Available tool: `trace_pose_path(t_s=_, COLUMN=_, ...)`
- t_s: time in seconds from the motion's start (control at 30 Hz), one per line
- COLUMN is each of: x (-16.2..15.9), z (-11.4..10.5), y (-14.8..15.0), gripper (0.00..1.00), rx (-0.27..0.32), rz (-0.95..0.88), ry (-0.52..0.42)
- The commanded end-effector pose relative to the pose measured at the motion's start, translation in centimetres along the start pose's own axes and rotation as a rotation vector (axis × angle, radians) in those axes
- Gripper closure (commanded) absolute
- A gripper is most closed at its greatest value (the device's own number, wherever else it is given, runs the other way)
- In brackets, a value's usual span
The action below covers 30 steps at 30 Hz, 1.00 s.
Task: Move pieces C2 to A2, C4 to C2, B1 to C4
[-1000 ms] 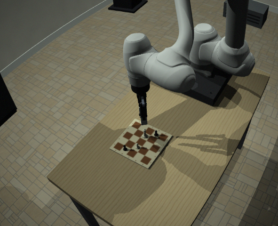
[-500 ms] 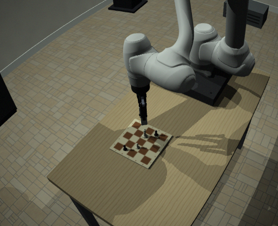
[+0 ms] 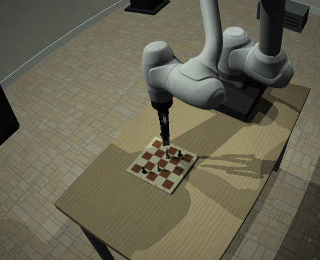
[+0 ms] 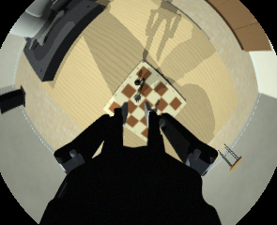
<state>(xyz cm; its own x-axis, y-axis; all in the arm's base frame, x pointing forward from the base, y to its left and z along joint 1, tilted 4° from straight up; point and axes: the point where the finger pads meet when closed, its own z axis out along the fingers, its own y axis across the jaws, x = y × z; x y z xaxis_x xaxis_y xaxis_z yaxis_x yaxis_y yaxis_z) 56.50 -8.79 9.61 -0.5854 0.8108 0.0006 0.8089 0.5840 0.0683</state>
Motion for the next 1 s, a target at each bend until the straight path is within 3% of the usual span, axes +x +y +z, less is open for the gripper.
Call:
trace_pose_path(t_s=0.0, x=0.0, z=0.5, y=0.0, gripper=0.75, rx=0.000, rz=0.000, ry=0.000)
trace_pose_path(t_s=0.97, x=0.0, z=3.8, y=0.0, gripper=0.75, rx=0.000, rz=0.000, ry=0.000)
